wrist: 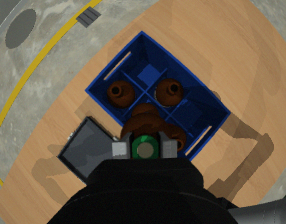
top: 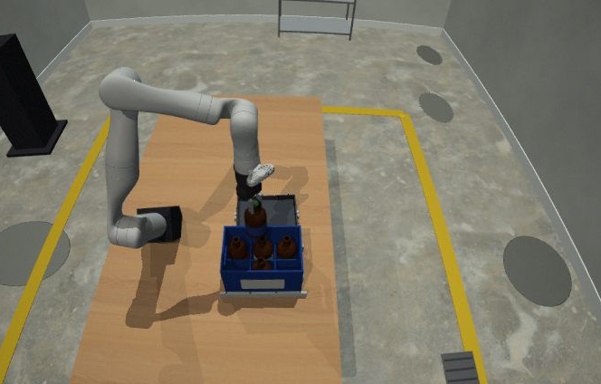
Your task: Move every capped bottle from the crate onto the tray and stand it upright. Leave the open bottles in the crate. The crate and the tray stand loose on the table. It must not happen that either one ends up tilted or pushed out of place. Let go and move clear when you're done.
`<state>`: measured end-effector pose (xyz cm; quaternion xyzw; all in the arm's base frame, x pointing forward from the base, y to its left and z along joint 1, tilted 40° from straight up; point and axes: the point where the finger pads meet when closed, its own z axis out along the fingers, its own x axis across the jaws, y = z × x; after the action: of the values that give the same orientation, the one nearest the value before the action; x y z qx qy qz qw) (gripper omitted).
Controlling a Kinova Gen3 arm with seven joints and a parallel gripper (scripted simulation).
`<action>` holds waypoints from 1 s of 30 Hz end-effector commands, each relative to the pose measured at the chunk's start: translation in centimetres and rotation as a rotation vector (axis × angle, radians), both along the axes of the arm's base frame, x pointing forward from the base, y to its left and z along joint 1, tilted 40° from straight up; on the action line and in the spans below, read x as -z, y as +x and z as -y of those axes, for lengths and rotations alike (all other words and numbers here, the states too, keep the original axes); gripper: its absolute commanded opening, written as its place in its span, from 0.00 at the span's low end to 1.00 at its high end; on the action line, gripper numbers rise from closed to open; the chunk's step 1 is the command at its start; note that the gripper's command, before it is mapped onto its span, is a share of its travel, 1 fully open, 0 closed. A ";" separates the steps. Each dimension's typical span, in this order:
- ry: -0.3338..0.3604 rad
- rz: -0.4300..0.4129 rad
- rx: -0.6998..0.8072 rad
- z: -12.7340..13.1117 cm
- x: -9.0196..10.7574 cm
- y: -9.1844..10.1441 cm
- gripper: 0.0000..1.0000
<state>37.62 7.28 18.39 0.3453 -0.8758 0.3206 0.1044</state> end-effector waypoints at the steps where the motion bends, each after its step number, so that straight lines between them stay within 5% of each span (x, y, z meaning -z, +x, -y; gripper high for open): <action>1: -0.004 -0.002 -0.014 -0.8 0.3 -0.6 0.00; 18: -0.004 -0.002 -0.014 -3.0 2.3 -3.0 0.00; 30: -0.002 -0.002 -0.011 -4.3 3.5 -2.9 0.00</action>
<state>34.65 11.29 15.08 0.3481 -0.8752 0.3194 0.1042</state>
